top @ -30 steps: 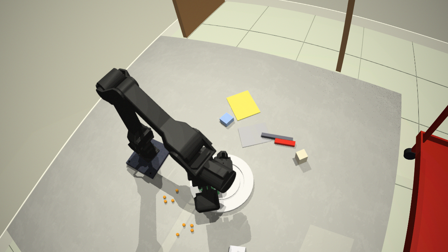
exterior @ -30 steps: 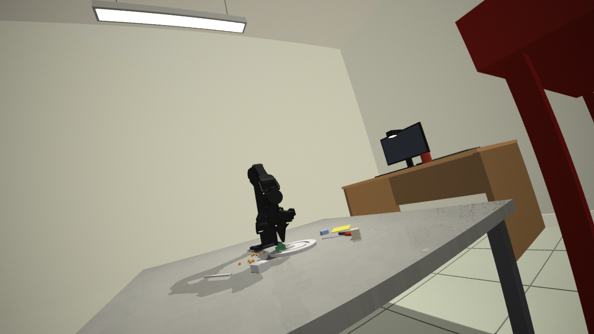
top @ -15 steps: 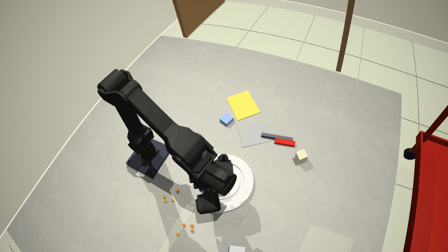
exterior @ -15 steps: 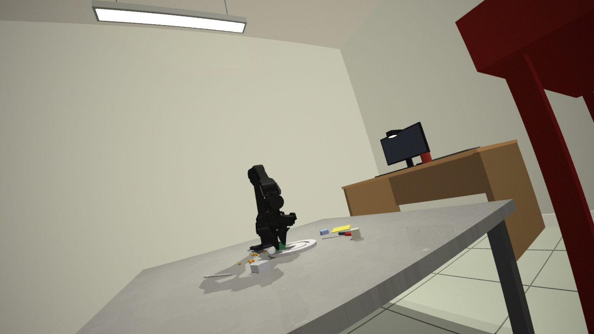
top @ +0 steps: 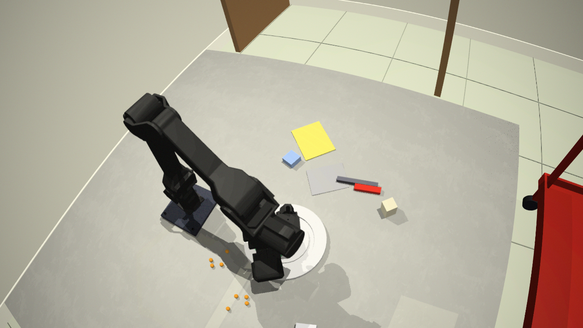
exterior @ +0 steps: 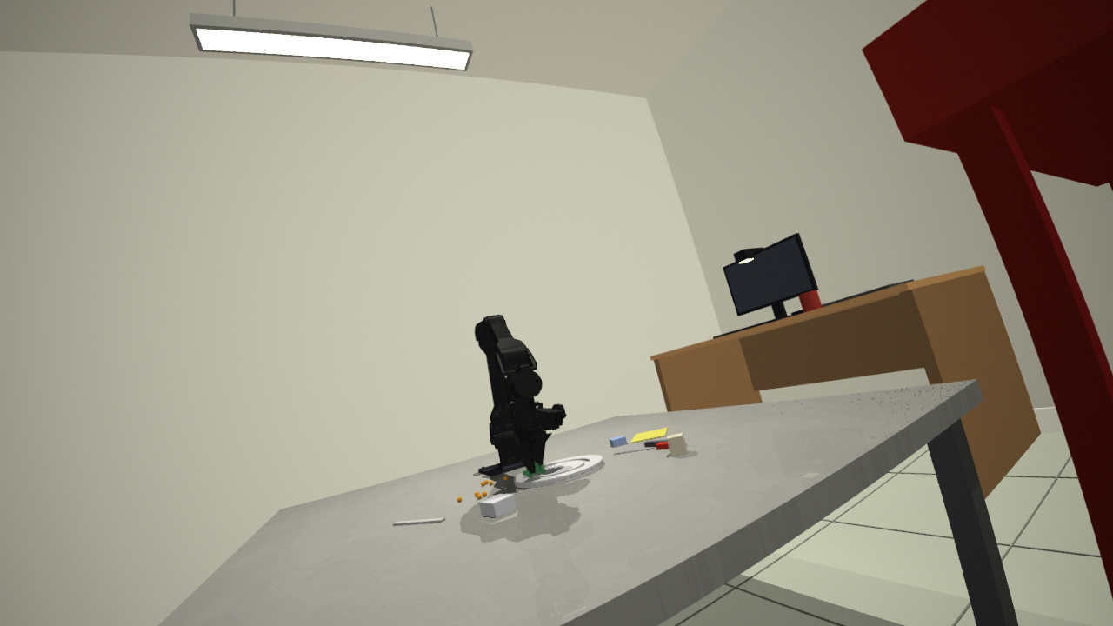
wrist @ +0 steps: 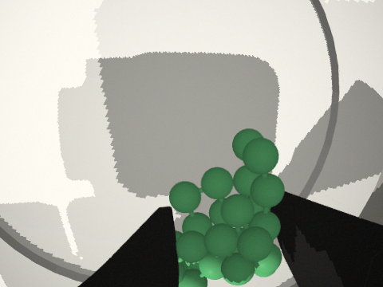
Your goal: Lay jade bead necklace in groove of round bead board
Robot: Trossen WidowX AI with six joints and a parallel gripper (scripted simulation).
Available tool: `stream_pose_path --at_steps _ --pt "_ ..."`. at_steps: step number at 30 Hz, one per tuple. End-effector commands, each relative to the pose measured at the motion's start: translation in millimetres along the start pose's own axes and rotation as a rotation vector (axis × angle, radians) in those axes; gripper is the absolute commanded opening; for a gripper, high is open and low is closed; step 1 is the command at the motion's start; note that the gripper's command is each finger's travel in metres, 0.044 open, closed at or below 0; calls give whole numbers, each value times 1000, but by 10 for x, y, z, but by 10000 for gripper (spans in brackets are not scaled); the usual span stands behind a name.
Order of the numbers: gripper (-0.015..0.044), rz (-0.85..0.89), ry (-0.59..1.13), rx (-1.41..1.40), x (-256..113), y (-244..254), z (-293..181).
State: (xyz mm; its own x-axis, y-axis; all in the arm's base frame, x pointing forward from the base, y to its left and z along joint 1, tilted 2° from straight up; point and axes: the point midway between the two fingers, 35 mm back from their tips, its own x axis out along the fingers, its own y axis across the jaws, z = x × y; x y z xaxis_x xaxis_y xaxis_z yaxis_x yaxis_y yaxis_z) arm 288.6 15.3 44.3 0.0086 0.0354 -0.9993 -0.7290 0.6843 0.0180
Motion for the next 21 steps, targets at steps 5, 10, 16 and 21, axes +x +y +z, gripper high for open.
stream_pose_path --at_steps 5,10,16,21 --pt "97 -1 2 0 -1 -1 -3" --pt "63 -1 2 0 -1 -1 -3" --pt "23 -1 2 0 -1 -1 -3" --pt "0 -1 2 0 -1 -1 -3"
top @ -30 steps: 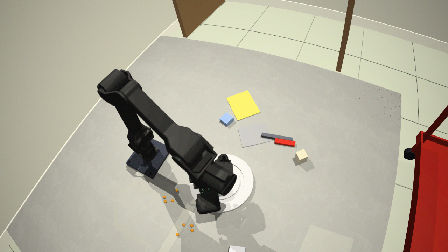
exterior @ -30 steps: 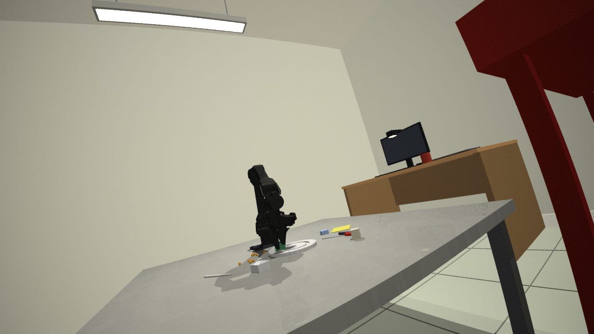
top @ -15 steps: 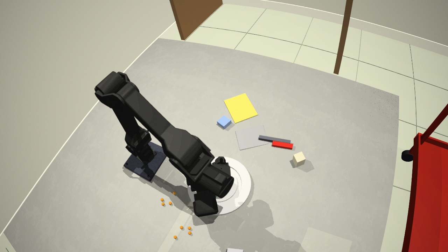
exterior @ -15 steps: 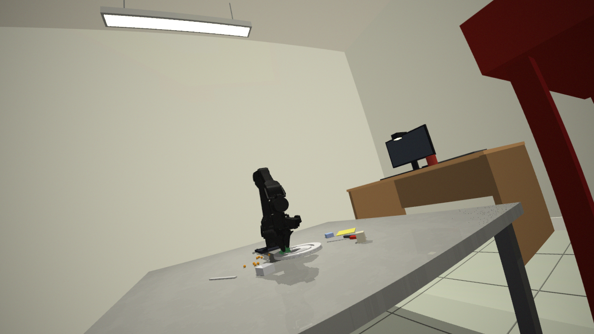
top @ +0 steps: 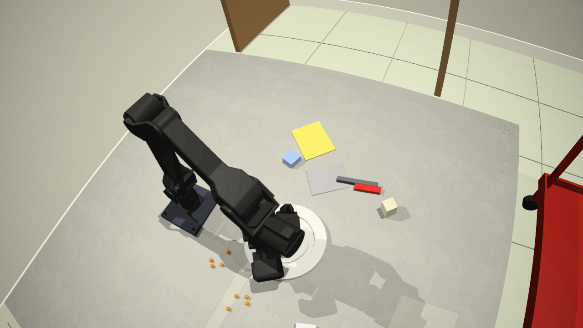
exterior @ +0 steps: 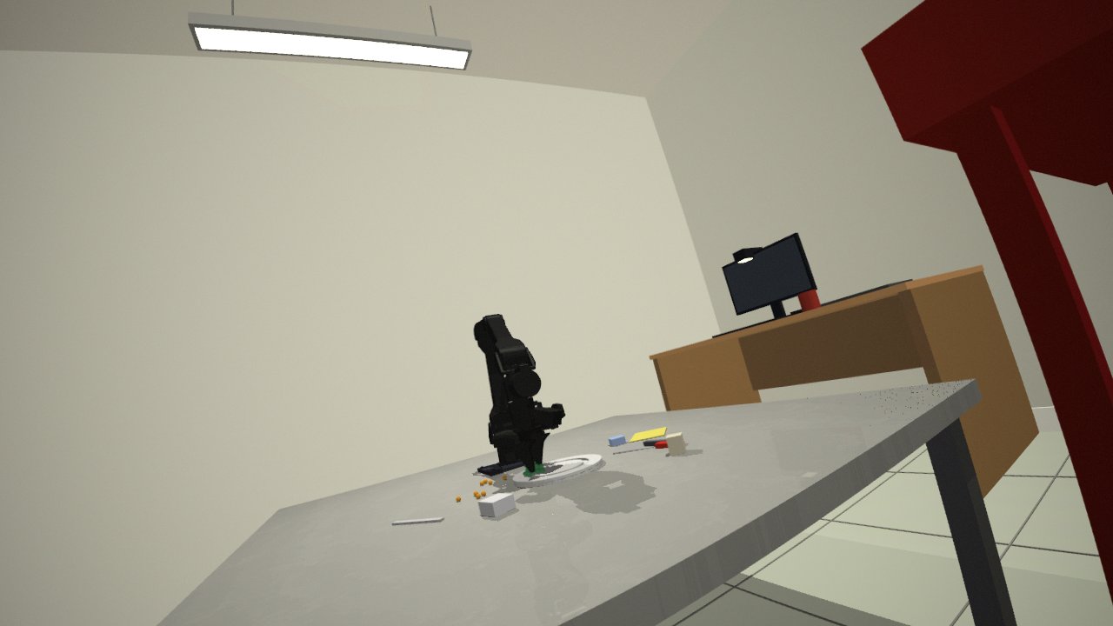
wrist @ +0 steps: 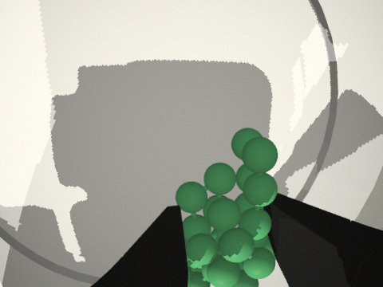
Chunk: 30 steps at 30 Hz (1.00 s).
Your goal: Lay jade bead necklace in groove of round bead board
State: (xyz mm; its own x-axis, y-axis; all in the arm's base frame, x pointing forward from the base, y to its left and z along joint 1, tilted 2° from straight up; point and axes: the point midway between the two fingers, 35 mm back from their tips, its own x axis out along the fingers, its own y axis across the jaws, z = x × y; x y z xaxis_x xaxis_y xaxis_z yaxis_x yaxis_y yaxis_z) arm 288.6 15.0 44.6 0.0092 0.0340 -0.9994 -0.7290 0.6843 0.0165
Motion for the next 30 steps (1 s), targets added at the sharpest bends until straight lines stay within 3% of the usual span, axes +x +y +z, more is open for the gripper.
stream_pose_path --at_steps 1,16,30 --pt "0 1 1 0 2 1 -2" --pt "0 6 3 -4 -347 7 -3" --pt "0 8 3 -4 -361 233 -26"
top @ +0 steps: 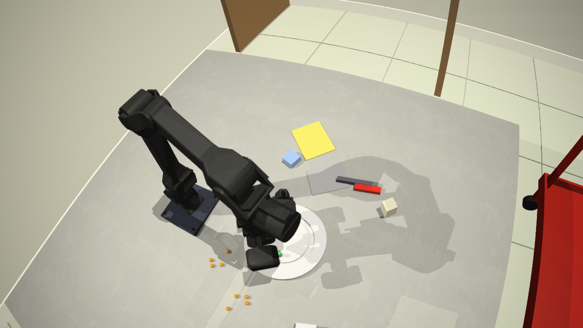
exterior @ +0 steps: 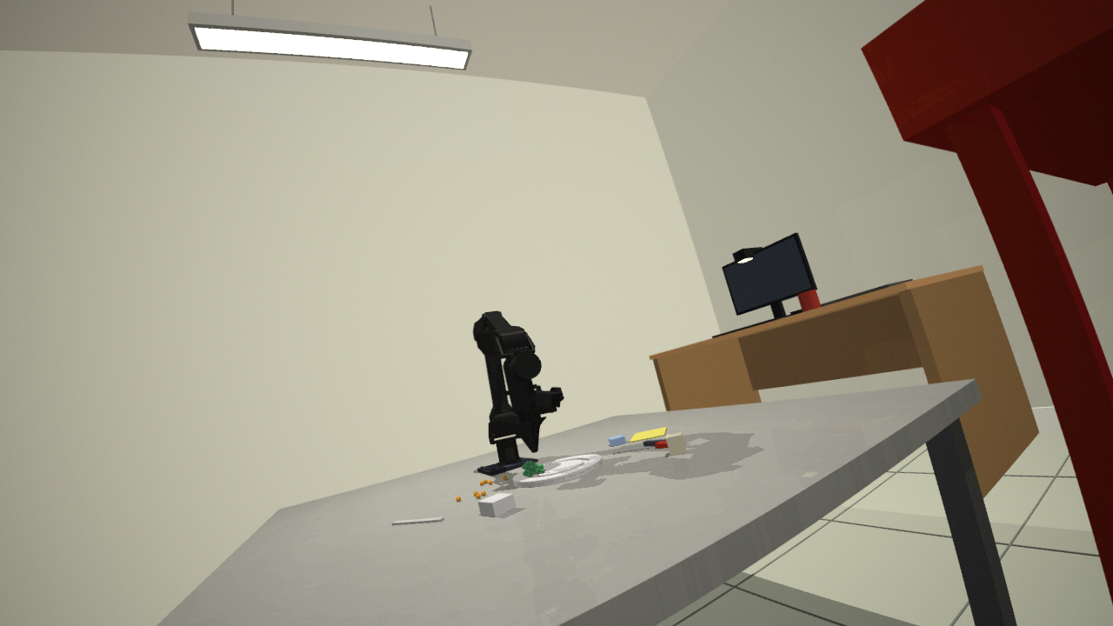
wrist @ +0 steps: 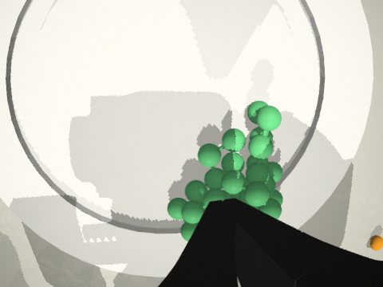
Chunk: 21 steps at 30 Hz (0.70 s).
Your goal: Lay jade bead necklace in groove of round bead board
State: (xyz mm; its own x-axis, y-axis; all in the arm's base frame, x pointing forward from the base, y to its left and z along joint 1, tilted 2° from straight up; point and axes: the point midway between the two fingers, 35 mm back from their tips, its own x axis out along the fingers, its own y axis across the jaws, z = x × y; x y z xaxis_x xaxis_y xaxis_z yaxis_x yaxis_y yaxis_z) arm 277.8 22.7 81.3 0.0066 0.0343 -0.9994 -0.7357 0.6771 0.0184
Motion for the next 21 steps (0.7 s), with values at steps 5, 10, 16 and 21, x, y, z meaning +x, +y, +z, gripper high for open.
stream_pose_path --at_steps 5,10,16,21 --pt "0 6 1 6 4 102 -19" --pt "0 6 1 6 46 100 -17" --pt "0 6 1 6 145 98 -15" --pt "0 6 1 6 227 99 -15"
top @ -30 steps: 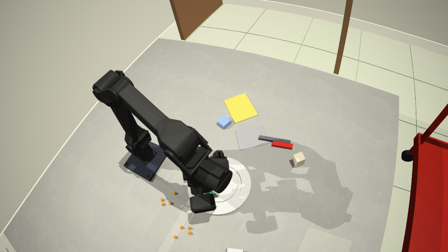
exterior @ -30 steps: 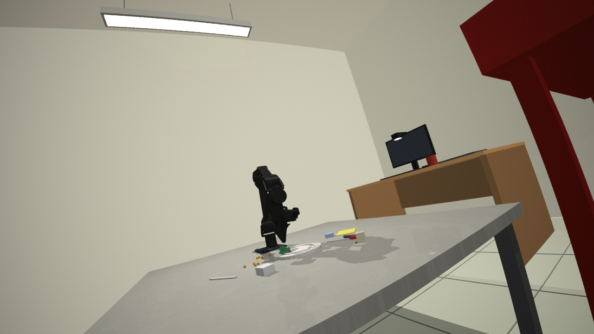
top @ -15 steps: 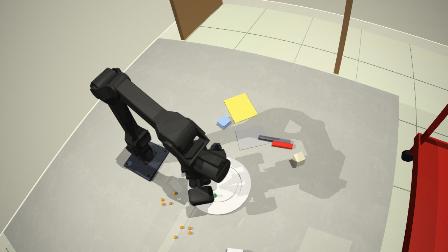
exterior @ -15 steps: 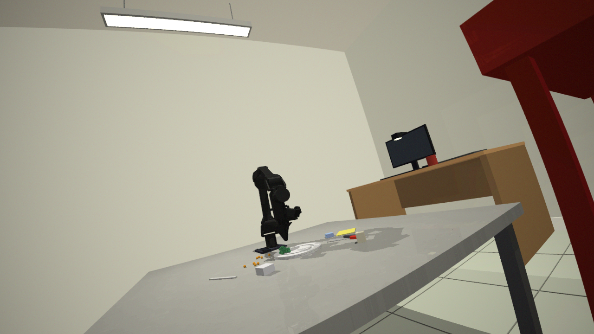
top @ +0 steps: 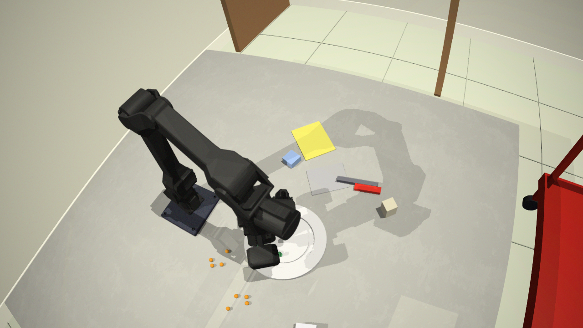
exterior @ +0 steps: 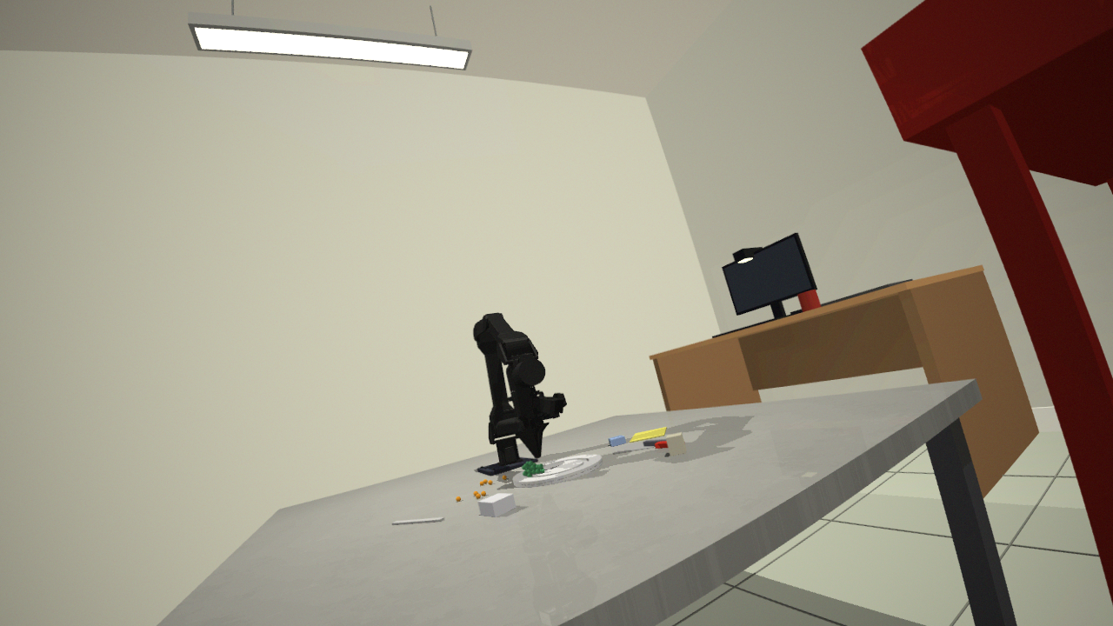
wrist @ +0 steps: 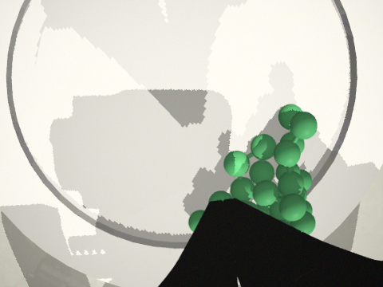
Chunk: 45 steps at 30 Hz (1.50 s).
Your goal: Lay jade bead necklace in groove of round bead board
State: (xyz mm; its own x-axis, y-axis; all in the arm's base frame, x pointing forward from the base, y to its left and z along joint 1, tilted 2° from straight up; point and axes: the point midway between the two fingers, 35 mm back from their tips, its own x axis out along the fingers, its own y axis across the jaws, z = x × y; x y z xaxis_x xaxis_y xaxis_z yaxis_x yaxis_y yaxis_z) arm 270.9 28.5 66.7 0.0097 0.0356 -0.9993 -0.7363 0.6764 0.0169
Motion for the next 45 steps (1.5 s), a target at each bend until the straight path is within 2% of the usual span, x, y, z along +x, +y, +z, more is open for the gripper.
stream_pose_path --at_steps 1,12,29,36,45 --pt "0 7 4 6 96 12 -7" --pt "0 8 4 6 217 17 -12" --pt "440 4 3 2 67 7 -5" --pt "440 7 4 6 -138 13 -10" --pt "440 7 4 6 -143 8 -5"
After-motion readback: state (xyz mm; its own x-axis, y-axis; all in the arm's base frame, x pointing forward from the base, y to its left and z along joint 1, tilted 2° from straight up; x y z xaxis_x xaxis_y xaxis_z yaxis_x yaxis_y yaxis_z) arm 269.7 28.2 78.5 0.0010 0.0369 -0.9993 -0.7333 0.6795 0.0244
